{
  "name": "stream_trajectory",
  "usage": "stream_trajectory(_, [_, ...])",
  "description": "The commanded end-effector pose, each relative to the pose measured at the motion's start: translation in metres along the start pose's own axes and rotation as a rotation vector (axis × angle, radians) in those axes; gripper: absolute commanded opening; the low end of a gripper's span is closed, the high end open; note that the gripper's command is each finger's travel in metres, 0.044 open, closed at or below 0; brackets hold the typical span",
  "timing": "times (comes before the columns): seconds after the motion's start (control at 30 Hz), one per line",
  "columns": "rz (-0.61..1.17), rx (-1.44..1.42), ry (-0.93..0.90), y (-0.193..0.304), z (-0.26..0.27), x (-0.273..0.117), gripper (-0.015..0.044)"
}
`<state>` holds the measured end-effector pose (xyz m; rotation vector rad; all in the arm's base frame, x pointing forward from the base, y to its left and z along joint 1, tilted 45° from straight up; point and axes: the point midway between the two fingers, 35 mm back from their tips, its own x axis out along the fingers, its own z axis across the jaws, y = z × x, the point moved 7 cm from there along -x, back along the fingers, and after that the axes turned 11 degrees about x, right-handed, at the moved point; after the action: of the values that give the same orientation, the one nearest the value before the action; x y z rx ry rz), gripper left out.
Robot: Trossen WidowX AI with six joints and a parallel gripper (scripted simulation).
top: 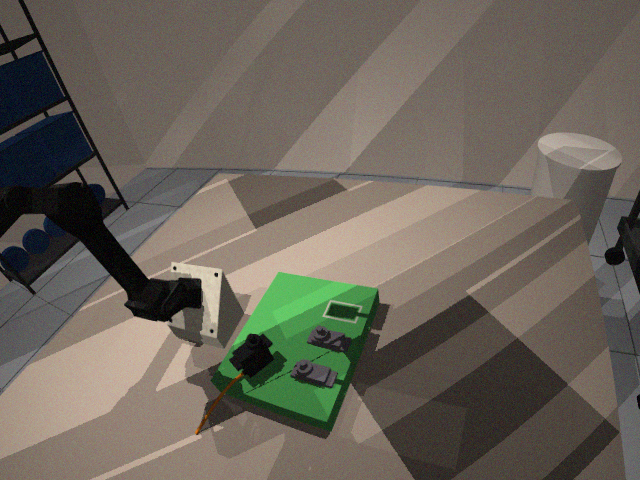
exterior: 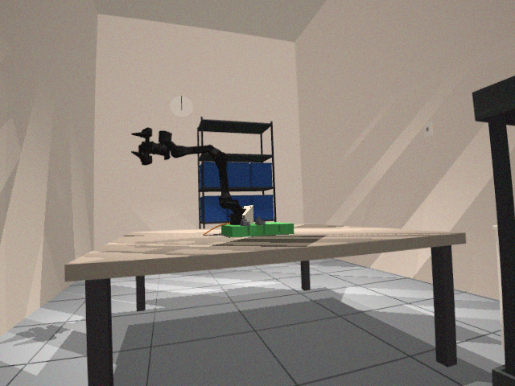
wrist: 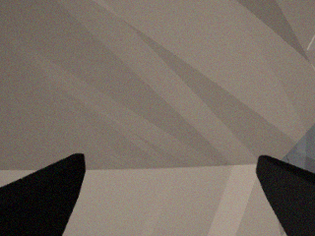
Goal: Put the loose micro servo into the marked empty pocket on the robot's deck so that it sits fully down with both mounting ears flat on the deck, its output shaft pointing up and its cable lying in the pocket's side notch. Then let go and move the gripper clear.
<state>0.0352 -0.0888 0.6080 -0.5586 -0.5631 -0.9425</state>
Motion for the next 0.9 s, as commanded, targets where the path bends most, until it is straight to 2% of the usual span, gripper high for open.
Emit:
stream_trajectory(0.0, [-0.015,0.119,0.063,-0.006,-0.025,0.007,0.044])
stream_trajectory(0.4, [-0.045,0.456,0.283,0.001,-0.098,0.024,0.044])
stream_trajectory(0.87, [-0.061,0.7,0.605,0.047,-0.18,0.025,0.044])
